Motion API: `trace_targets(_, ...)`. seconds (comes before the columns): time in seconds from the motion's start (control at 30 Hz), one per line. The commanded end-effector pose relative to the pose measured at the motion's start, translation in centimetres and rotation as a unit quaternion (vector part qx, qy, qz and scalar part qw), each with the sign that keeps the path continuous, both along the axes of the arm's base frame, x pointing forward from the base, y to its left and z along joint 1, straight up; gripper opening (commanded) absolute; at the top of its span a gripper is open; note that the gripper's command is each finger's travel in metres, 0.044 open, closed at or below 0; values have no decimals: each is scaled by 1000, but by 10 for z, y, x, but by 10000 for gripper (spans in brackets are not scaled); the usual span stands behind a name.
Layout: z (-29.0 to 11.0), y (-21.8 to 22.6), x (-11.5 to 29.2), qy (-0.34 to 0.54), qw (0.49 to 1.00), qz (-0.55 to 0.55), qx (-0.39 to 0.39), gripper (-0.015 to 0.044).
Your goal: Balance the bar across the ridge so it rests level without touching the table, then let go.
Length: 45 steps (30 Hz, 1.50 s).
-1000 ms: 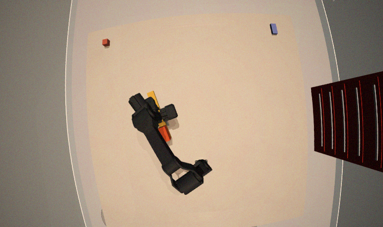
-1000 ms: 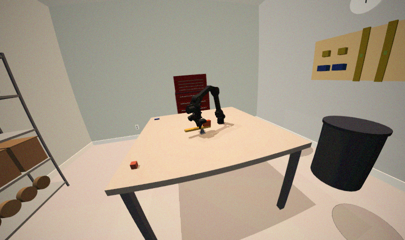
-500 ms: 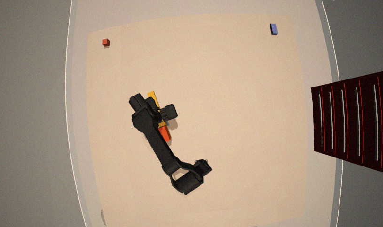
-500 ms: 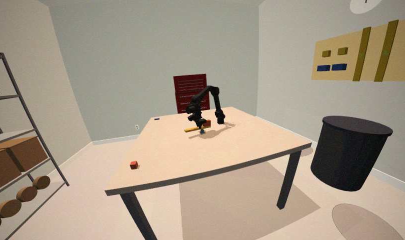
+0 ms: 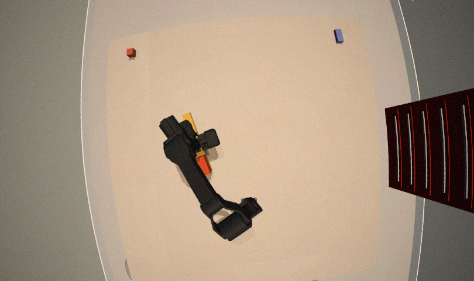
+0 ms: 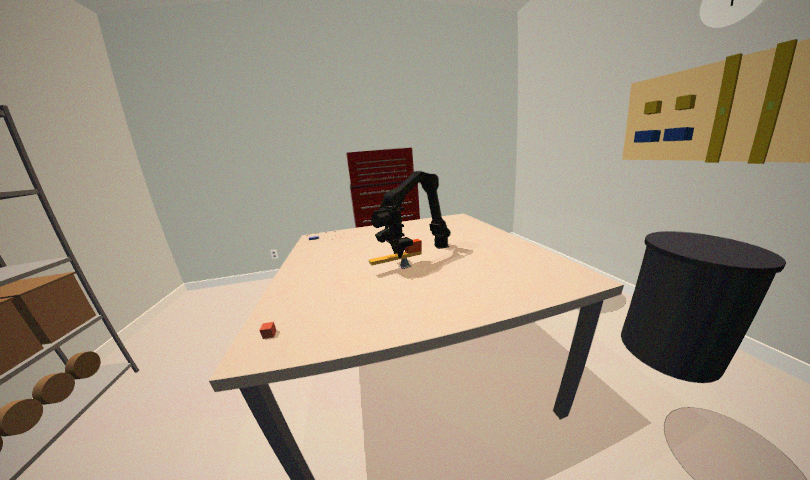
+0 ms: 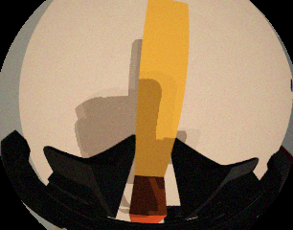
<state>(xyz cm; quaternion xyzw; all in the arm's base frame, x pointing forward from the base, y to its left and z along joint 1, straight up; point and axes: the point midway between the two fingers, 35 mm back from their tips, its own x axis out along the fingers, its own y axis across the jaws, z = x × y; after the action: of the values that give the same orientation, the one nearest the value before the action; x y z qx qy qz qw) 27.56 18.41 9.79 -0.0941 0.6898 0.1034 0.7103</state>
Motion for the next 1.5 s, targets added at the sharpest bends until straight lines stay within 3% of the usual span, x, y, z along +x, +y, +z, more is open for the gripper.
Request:
trace_targets(0.0, -3, 0, 0, 1, 1000, -1, 0, 0)
trace_targets(1.47, -6, 0, 1, 1, 1000, -1, 0, 0)
